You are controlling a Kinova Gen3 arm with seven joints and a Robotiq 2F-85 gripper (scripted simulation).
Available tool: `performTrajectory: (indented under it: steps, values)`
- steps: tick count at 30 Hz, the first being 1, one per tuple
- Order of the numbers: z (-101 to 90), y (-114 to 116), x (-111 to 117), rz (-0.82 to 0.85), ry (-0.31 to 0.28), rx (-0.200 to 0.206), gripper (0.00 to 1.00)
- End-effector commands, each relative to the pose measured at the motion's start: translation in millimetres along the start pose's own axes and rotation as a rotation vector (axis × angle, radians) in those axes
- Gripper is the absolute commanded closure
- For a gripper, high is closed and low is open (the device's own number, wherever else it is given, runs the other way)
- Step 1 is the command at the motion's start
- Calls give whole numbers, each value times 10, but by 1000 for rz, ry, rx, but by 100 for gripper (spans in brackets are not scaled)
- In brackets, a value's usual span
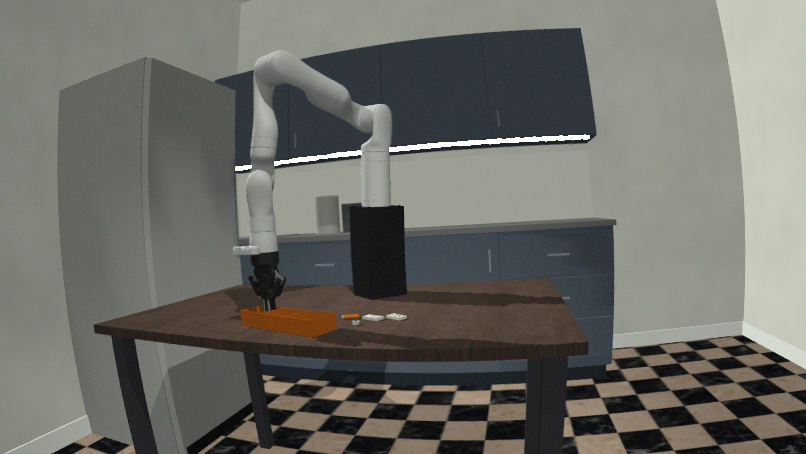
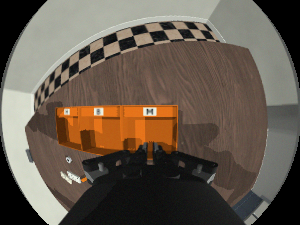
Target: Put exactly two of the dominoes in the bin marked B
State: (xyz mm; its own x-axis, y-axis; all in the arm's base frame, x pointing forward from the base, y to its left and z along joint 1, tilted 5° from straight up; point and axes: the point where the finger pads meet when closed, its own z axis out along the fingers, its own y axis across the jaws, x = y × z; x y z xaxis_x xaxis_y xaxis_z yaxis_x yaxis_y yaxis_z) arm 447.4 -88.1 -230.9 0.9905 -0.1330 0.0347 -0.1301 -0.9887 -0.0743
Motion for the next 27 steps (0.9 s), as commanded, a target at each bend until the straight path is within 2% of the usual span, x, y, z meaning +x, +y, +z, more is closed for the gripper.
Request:
performTrajectory:
  steps: [1, 16, 22, 27]
  values:
    - [-48, -1, 25, -1, 5, 0, 91]
    - [-222, -1, 24, -1, 5, 0, 91]
    - [-462, -2, 23, -1, 5, 0, 91]
    - [-466, -1, 23, -1, 5, 0, 91]
